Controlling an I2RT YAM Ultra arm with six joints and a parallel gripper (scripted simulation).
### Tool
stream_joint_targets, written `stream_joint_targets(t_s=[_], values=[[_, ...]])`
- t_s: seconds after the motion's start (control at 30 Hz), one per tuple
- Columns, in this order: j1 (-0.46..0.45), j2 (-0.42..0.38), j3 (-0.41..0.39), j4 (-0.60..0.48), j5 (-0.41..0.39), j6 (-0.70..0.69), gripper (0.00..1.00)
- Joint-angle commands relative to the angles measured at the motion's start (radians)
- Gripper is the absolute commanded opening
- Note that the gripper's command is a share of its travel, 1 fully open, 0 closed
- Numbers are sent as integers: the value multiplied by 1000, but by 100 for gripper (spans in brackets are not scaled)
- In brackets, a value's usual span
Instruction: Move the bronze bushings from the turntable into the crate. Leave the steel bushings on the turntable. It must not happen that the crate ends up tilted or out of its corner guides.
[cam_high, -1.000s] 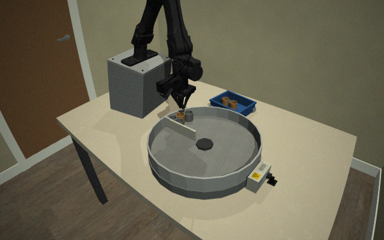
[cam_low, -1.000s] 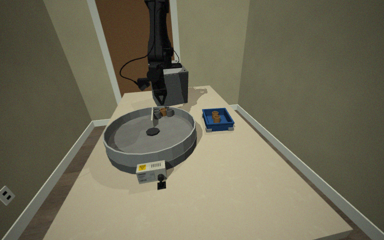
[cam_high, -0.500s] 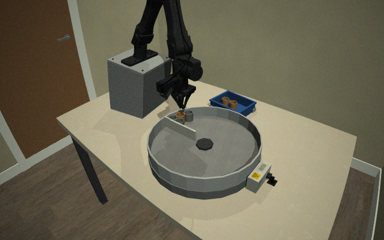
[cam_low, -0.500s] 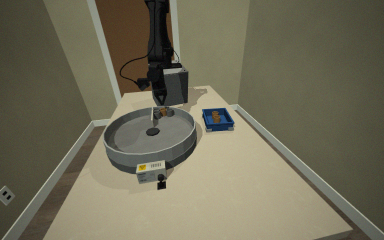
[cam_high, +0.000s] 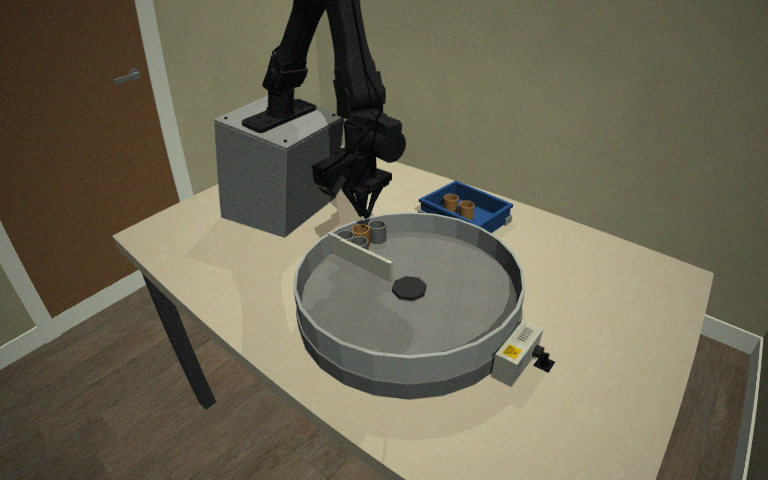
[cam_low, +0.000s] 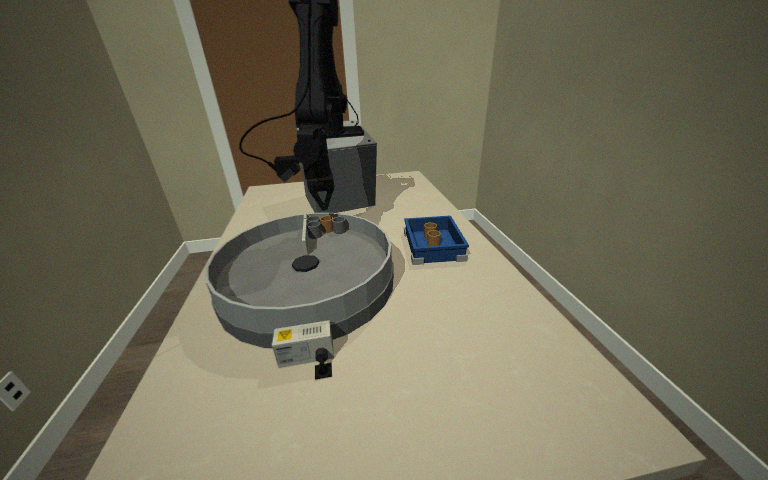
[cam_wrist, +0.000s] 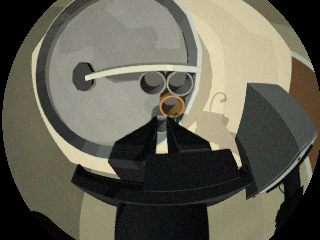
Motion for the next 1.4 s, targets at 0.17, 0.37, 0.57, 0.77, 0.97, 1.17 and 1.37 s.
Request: stream_joint_targets(t_s=[0.17,0.37,0.57,0.77,0.97,1.17,1.37], values=[[13,-19,7,2,8,5,13],[19,66,6,75,12,15,13],[13,50,14,93,12,15,13],[13,83,15,70,12,13,13],[13,63,15,78,12,13,13],[13,63,15,78,12,13,13],[13,63,15,78,12,13,13]])
